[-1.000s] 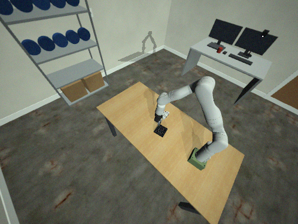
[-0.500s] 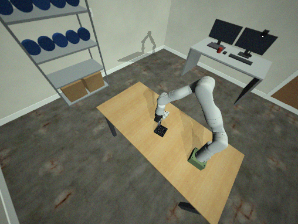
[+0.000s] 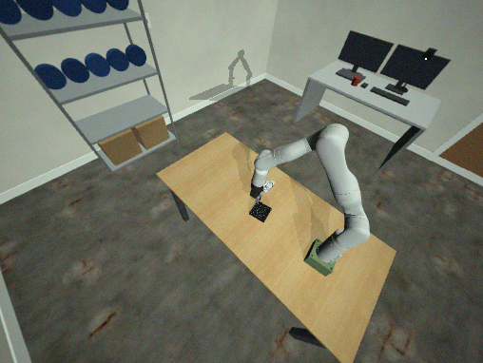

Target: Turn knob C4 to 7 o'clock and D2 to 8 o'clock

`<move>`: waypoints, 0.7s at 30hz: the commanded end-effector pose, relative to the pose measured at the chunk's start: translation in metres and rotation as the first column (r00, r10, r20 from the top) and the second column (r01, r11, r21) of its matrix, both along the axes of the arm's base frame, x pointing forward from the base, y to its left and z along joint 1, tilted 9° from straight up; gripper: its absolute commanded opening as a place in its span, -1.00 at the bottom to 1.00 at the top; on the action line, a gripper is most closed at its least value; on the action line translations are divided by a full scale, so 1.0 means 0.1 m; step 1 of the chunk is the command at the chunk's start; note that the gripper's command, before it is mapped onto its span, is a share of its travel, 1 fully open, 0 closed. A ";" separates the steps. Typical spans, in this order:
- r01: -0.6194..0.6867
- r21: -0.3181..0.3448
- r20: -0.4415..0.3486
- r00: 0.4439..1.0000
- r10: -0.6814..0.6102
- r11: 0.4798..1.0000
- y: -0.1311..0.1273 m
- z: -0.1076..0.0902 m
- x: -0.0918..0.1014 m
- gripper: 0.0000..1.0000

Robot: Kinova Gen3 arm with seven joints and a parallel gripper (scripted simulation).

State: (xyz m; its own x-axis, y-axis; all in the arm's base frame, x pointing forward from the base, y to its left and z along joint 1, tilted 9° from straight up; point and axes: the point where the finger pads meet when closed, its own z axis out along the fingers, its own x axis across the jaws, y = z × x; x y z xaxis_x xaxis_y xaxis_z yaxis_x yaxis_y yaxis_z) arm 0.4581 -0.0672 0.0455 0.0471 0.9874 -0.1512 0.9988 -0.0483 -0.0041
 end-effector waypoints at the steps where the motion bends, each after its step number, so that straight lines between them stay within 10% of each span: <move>1: 0.000 0.000 0.002 1.000 0.000 1.000 0.00 0.00 0.00 -0.07; 21: 0.000 0.000 0.001 1.000 0.000 1.000 -0.02 -0.16 0.00 -0.07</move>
State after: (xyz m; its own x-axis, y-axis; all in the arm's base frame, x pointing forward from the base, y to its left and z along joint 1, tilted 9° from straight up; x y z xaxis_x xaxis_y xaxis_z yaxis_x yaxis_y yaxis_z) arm 0.4594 -0.0689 0.0321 0.0469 0.9875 -0.1506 0.9989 -0.0474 0.0007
